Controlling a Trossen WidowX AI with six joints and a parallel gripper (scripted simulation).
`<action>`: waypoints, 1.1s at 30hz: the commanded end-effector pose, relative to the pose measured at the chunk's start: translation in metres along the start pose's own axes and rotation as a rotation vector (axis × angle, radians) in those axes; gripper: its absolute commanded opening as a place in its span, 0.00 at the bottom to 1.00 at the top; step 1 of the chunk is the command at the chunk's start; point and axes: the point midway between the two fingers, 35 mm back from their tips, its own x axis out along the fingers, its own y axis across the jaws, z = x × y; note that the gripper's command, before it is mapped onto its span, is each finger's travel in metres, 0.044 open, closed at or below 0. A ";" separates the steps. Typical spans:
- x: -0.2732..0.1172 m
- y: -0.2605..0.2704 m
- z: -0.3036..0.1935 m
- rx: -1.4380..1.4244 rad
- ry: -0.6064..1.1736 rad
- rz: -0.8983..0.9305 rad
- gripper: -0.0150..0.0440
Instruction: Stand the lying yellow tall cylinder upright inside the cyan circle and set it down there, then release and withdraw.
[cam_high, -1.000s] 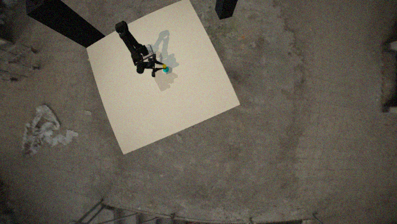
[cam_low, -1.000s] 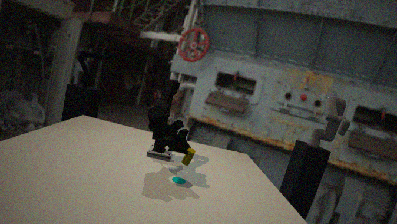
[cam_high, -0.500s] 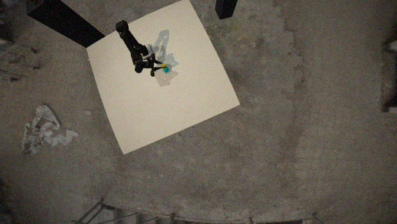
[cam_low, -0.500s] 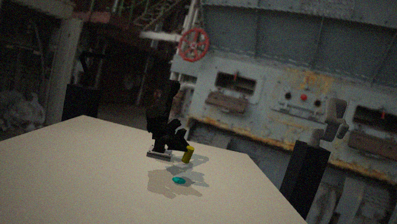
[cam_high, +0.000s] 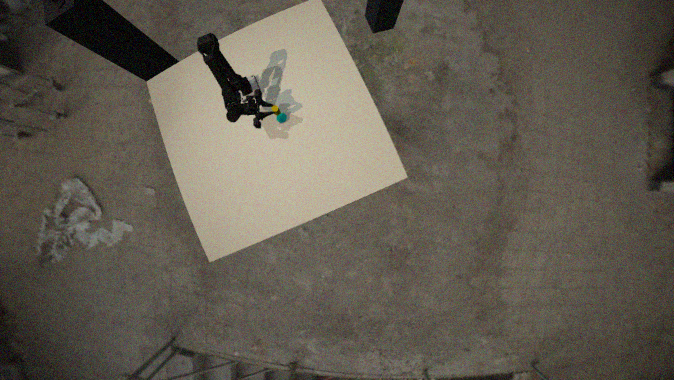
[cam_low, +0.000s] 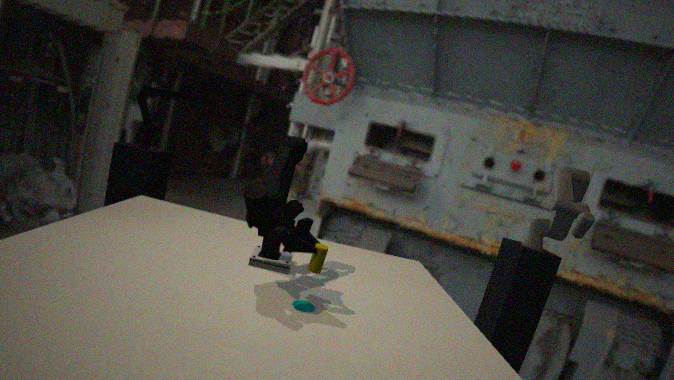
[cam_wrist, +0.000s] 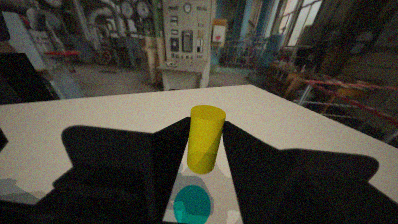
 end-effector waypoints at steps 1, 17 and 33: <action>-0.003 0.004 0.002 -0.018 -0.026 0.005 0.43; -0.009 0.010 0.002 -0.048 -0.065 0.014 0.43; -0.006 0.005 -0.010 -0.048 -0.064 0.014 0.43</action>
